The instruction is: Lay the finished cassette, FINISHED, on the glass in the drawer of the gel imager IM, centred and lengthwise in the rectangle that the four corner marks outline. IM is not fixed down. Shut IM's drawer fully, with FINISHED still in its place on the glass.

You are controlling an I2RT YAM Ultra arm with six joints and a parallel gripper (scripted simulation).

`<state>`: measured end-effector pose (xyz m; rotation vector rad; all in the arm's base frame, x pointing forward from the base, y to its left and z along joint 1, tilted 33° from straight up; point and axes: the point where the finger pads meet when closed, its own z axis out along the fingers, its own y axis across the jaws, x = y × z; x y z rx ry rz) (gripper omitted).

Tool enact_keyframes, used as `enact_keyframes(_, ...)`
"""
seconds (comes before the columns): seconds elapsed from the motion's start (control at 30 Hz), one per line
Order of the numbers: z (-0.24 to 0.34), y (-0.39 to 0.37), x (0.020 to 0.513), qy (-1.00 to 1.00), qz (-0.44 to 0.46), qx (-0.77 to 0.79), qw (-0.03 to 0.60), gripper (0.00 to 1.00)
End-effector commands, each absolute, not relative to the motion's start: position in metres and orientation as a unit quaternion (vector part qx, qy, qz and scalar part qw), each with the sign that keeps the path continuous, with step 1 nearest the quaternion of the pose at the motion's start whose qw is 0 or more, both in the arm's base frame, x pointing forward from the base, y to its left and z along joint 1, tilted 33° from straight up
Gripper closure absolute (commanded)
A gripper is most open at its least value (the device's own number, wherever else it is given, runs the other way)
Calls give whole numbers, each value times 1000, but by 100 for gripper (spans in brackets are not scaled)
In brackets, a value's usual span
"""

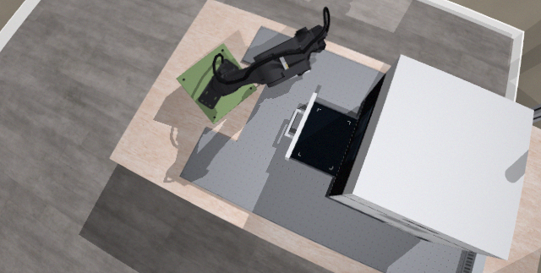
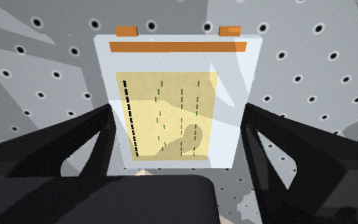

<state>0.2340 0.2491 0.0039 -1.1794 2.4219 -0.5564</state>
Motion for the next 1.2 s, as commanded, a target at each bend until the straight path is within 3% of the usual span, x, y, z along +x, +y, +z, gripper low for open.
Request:
enact_keyframes(0.0,23,262,234,862,-188,-417,216,100)
enact_keyframes(1.17,58,268,212,863,-187,-418,216,100)
